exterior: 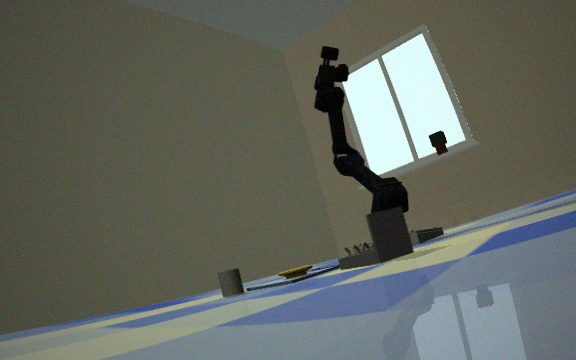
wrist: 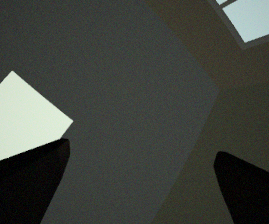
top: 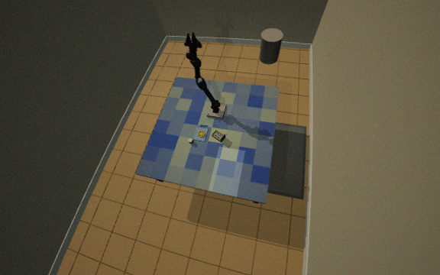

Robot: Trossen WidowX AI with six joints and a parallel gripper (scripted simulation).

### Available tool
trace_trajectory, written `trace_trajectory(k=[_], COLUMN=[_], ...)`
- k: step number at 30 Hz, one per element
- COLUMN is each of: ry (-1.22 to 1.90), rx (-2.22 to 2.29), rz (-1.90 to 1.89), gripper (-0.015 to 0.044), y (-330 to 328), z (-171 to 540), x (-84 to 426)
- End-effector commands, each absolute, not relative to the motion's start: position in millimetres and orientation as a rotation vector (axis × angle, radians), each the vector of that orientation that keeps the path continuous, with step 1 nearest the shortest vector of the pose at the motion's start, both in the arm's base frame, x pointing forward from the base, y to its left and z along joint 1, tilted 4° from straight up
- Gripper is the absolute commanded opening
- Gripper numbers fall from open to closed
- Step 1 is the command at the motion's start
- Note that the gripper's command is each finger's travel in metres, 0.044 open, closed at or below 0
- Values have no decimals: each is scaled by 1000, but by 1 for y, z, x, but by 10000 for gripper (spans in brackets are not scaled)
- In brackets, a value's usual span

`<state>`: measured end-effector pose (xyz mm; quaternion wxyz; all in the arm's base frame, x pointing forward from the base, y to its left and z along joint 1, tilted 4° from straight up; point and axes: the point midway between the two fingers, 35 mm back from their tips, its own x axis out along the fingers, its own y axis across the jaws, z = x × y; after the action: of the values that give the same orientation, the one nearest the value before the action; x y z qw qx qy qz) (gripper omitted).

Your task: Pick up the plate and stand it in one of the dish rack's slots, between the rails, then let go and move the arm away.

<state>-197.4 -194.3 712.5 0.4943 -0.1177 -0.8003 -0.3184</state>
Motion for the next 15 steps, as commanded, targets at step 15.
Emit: trace_trajectory(k=[15], ry=[-1834], rx=[-473], rz=[-390], gripper=[400], y=[-81], z=[746], x=[-129])
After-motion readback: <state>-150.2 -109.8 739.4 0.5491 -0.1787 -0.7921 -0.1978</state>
